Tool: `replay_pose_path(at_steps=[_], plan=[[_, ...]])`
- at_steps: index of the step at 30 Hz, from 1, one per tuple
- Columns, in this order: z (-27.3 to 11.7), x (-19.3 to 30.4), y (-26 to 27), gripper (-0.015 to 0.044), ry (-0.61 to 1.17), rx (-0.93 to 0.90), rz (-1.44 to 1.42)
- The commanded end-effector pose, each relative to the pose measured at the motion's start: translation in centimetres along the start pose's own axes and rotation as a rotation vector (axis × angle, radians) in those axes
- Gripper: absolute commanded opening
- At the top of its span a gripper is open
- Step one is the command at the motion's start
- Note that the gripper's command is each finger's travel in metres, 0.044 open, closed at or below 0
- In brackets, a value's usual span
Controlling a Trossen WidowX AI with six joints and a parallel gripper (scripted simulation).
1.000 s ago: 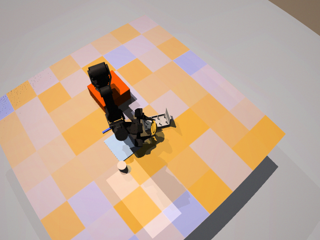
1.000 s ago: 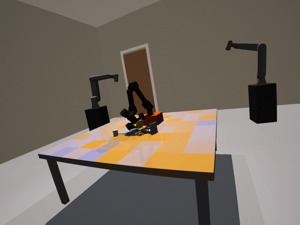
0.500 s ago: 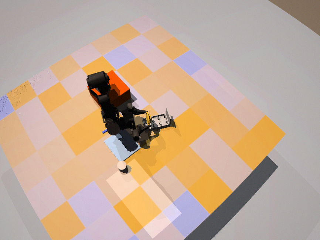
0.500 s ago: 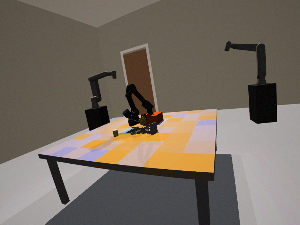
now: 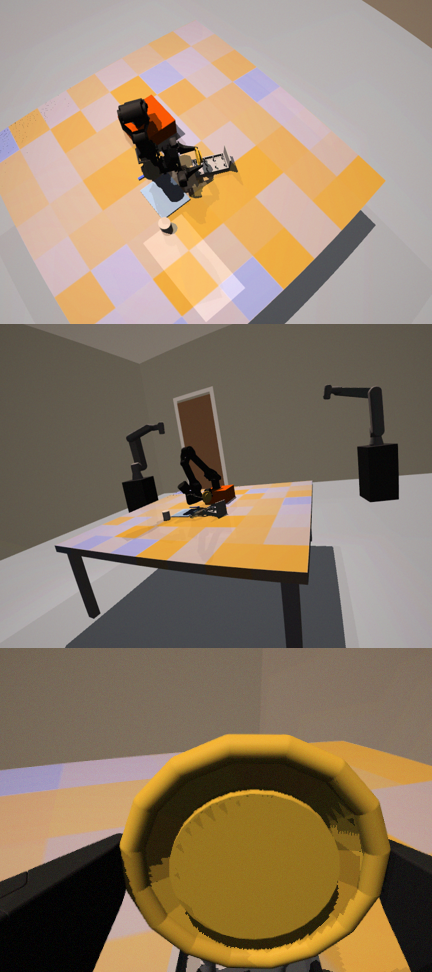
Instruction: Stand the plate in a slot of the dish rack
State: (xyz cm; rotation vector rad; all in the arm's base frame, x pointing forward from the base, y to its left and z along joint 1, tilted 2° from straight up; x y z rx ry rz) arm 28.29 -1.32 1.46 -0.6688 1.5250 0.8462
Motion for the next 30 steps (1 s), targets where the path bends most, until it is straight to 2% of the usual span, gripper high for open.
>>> replay_pose_path(at_steps=[1,17,30], plan=[[0.3,0.7,-0.1,0.0,0.008,0.005,0.012],[1.4,4.2,-0.8,0.0,0.026,0.021,0.035],[1.3,3.9,-0.5,0.0,0.026,0.02,0.049]])
Point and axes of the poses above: the point midway between the two fingers, 35 mm back from their tips, its own z axis out along the fingers, its own y axis across the jaws, x = y × z, the point moved 1 cm from there along -z, back along the fingers, and after that the axes turned 10 degrees about z, right-handed, at the moved point
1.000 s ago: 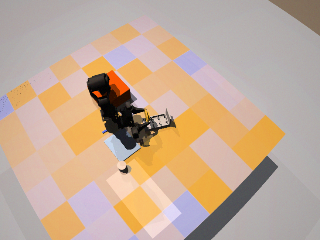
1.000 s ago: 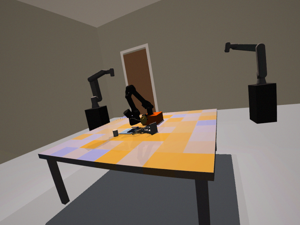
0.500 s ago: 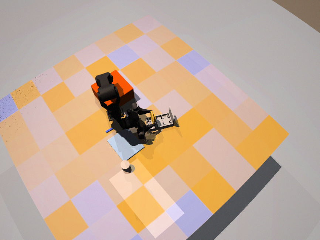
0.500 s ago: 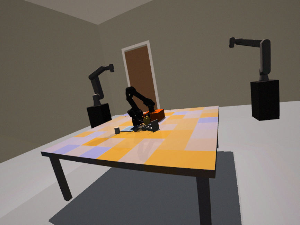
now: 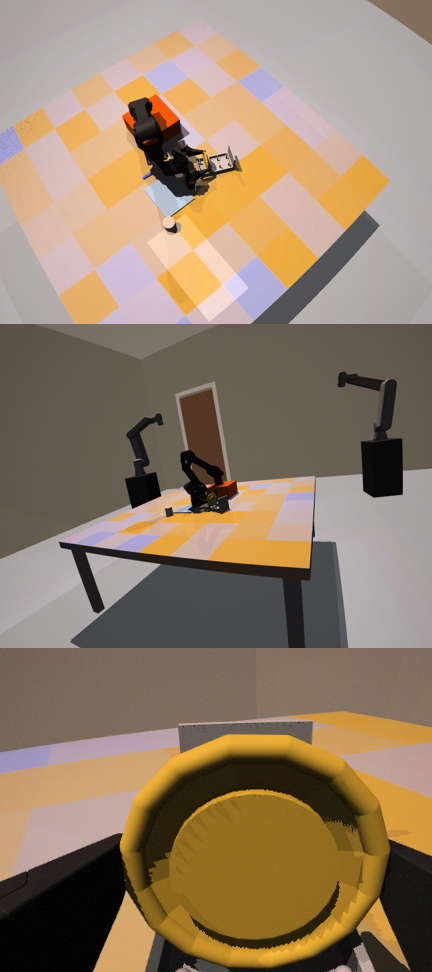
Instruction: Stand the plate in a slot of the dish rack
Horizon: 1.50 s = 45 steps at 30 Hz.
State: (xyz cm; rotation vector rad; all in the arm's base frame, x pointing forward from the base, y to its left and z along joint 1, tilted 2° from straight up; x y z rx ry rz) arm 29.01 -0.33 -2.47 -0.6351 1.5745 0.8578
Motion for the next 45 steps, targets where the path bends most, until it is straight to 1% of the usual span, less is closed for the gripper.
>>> replay_pose_path(at_steps=[1,16,24,36,41,45], plan=[[0.0,0.0,0.0,0.0,0.0,0.0,0.004],[0.0,0.0,0.0,0.0394,0.0,0.0,0.0],[0.0,-0.2,0.0,0.04,-0.001,0.0,-0.001],[-0.3,-10.7,1.2,0.04,-0.033,-0.018,-0.042],[-0.3,-11.3,1.2,0.04,-0.034,-0.016,-0.042],[-0.1,-11.7,-0.5,0.04,-0.024,0.05,0.023]])
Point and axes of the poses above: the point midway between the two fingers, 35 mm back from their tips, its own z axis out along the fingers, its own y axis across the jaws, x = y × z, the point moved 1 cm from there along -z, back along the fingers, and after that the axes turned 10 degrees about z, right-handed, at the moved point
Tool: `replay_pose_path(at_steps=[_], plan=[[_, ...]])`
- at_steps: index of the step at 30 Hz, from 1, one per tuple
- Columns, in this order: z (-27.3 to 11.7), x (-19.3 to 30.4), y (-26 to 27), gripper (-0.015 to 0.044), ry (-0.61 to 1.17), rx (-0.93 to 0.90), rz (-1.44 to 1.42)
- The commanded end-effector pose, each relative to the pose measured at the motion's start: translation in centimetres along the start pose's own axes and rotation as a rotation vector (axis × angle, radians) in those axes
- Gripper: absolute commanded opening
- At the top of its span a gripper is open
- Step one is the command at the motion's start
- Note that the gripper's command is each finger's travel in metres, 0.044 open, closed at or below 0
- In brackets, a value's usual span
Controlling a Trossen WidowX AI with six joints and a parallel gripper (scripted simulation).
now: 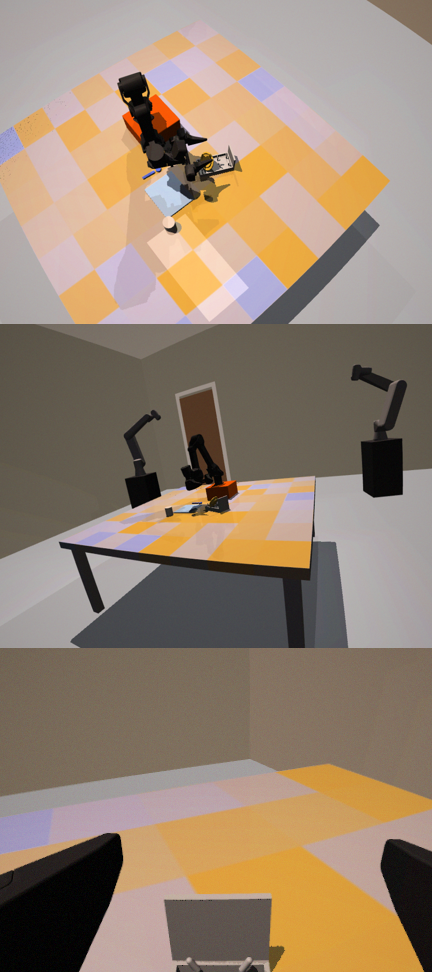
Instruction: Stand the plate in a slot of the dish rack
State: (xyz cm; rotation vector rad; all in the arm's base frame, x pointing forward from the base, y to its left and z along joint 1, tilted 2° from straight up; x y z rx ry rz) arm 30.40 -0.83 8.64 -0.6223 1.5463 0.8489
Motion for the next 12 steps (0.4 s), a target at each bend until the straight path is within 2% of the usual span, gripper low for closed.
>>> replay_pose_path(at_steps=[1,12], plan=[[0.2,-0.6,-1.7,0.04,0.01,0.067,0.055],[0.4,-1.6,-6.9,0.04,0.106,0.321,0.293]])
Point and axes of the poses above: the point midway between the two fingers, 35 mm back from their tips, its own z axis out along the fingers, its own y axis across the jaws, x = y × z, the point moved 1 cm from there along -z, back along the fingers, and after that the axes turned 10 degrees about z, right-handed, at the moved point
